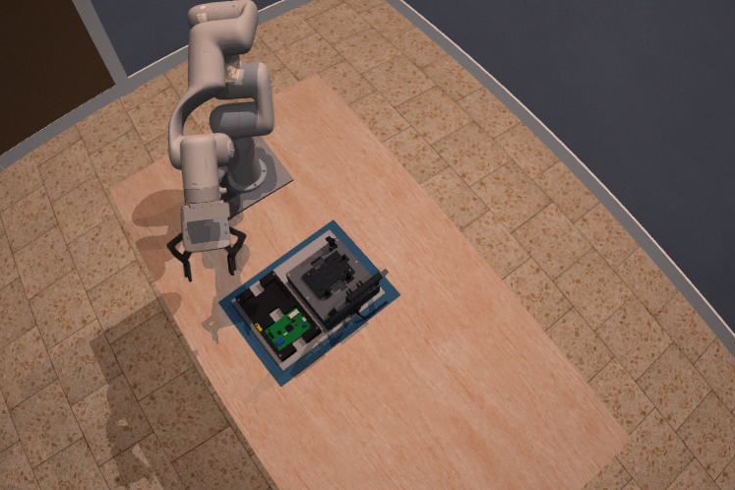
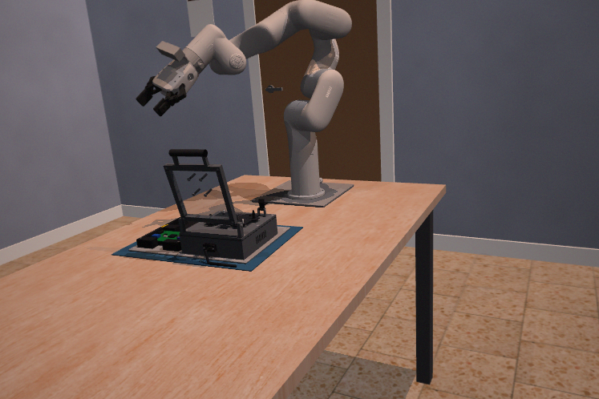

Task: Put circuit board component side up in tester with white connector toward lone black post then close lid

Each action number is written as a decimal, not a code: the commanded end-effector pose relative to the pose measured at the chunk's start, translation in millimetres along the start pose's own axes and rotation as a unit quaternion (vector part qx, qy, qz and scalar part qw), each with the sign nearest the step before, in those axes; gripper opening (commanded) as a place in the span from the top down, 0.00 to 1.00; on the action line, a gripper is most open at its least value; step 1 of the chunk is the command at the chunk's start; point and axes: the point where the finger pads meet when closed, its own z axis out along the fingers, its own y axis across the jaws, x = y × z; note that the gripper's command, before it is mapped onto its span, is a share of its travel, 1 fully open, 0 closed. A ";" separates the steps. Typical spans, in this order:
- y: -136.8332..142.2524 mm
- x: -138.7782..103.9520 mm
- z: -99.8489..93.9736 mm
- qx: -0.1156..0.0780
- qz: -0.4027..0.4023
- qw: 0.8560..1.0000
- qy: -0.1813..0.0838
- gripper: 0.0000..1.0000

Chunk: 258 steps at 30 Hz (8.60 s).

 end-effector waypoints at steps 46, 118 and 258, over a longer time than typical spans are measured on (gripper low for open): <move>-90.6 33.2 49.2 0.304 -0.606 0.719 -0.152 0.00; -123.0 10.2 73.3 0.411 -0.717 0.548 -0.128 0.00; -188.5 -149.3 202.2 0.411 -0.717 0.548 -0.128 0.00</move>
